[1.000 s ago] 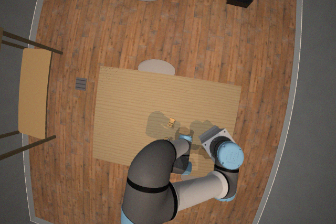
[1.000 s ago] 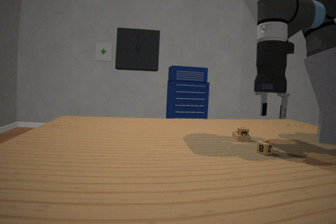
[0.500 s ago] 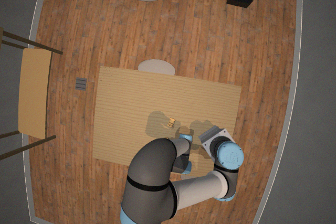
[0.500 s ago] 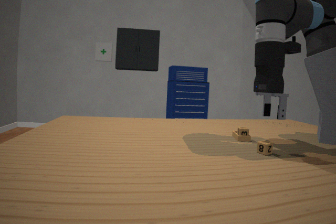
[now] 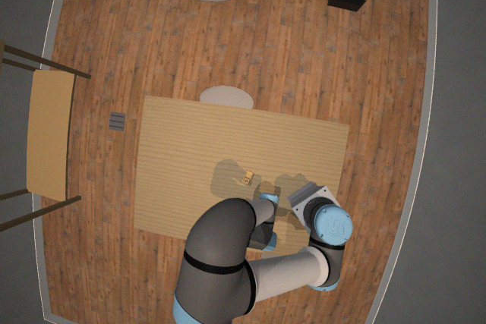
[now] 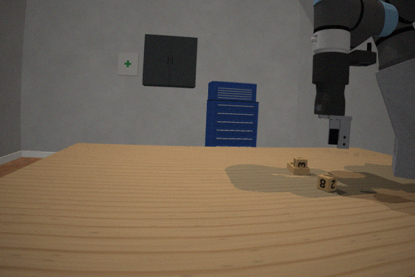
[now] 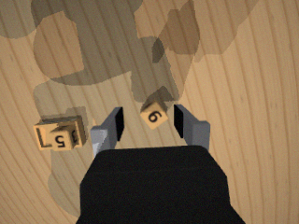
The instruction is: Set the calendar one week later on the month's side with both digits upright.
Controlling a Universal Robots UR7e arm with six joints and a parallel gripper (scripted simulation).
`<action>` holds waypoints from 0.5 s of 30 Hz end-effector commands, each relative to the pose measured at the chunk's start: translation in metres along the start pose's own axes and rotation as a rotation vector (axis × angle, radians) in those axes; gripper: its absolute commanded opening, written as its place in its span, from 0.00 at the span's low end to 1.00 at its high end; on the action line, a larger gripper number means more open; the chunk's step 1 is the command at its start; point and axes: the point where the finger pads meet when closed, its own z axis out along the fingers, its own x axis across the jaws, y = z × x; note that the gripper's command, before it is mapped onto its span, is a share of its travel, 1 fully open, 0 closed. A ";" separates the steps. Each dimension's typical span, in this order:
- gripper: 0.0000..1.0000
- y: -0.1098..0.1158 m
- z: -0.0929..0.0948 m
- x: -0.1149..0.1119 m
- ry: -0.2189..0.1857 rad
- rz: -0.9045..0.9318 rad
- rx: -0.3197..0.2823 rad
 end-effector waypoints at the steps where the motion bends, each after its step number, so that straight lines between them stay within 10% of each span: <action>1: 1.00 0.002 0.000 0.001 0.001 0.174 0.000; 15: 1.00 0.007 0.001 0.004 0.001 0.499 -0.001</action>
